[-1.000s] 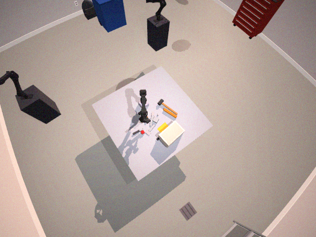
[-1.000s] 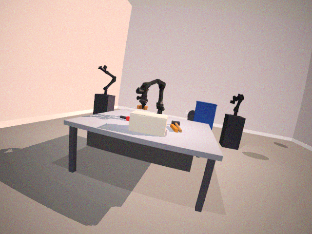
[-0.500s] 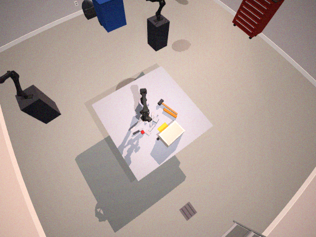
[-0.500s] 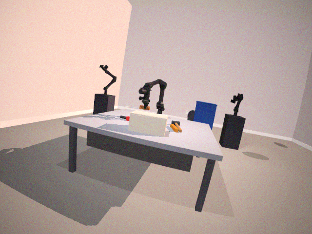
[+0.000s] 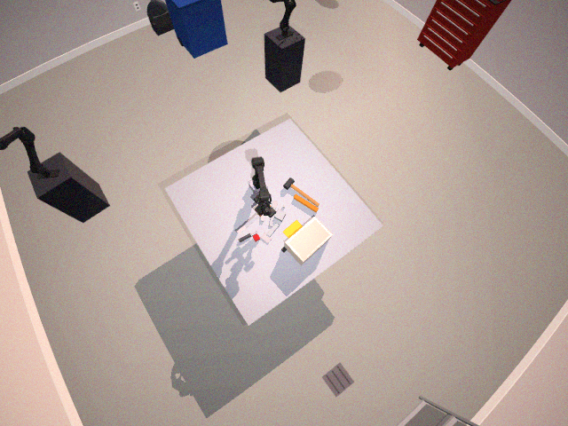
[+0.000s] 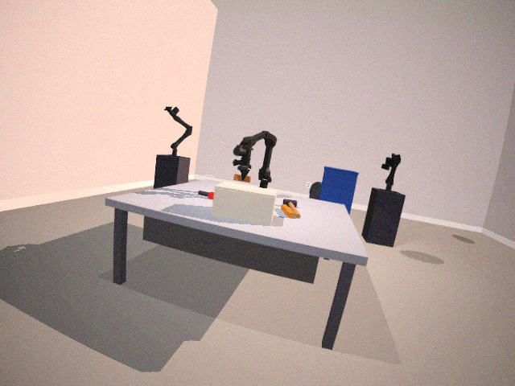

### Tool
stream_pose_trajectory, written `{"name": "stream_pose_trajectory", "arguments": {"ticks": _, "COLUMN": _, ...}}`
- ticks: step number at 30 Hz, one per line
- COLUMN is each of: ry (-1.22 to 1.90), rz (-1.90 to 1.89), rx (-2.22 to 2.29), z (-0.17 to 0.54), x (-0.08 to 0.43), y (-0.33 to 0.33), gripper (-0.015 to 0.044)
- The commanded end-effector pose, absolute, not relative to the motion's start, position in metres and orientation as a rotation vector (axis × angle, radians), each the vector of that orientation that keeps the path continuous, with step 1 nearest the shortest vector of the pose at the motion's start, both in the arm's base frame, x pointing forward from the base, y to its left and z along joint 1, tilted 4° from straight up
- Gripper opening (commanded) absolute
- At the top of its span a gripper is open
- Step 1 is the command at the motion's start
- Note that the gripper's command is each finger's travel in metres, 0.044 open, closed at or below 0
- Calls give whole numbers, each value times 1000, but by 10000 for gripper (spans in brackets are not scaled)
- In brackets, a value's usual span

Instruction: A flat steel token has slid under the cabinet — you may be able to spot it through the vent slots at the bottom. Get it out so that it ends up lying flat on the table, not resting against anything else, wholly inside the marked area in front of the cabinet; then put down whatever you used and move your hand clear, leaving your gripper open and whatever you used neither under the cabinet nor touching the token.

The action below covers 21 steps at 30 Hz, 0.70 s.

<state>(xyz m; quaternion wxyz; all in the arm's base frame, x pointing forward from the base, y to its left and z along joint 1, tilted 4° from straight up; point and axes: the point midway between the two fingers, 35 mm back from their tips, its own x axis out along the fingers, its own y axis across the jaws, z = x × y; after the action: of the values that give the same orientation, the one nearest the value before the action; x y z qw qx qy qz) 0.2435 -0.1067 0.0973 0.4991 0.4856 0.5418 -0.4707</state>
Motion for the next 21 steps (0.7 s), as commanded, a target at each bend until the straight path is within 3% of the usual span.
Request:
{"name": "stream_pose_trajectory", "arguments": {"ticks": 1, "ry": 1289, "rz": -1136, "rx": 1175, "z": 101, "x": 244, "y": -102, "gripper": 0}}
{"name": "stream_pose_trajectory", "arguments": {"ticks": 21, "ry": 1291, "rz": -1135, "rx": 1177, "z": 102, "x": 242, "y": -73, "gripper": 0}}
